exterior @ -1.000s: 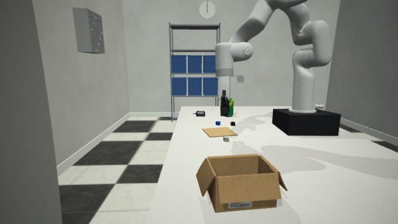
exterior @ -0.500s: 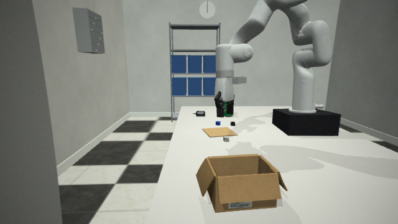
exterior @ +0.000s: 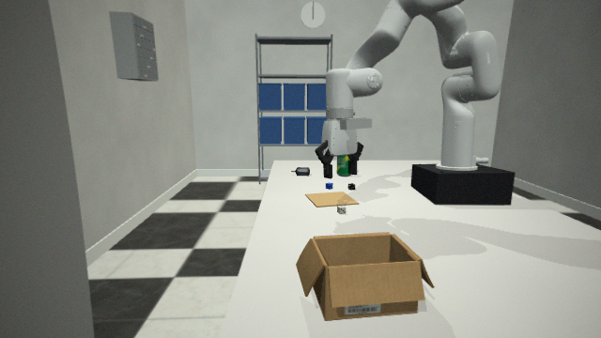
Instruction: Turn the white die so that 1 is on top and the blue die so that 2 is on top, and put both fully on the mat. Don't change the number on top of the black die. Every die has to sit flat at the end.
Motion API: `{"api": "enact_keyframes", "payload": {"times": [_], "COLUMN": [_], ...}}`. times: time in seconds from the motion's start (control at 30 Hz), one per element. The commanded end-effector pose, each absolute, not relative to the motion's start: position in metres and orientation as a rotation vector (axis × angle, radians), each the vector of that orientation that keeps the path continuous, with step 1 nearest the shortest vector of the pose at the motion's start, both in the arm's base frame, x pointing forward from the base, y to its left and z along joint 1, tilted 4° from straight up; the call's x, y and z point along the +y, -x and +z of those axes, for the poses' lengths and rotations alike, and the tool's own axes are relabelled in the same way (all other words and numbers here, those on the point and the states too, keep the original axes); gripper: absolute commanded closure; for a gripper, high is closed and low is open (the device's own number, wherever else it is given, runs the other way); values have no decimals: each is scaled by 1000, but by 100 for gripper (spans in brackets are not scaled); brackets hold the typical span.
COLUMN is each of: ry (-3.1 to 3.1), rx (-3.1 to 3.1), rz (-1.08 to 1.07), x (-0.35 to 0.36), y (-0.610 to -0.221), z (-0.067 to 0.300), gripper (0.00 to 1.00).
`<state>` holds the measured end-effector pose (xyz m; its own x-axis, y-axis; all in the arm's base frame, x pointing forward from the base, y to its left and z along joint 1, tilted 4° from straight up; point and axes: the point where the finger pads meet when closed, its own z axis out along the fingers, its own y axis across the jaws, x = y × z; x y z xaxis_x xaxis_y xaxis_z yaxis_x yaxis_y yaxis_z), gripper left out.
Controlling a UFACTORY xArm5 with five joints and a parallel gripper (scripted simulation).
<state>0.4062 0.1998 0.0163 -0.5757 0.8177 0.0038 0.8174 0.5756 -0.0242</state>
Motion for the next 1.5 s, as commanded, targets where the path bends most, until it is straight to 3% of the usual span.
{"api": "enact_keyframes", "payload": {"times": [0.0,1.47], "ry": [1678,2855], "rx": [-2644,-1312], "rz": [27,31], "x": [200,197], "y": [-407,-403], "z": [15,-1], "gripper": [0,0]}}
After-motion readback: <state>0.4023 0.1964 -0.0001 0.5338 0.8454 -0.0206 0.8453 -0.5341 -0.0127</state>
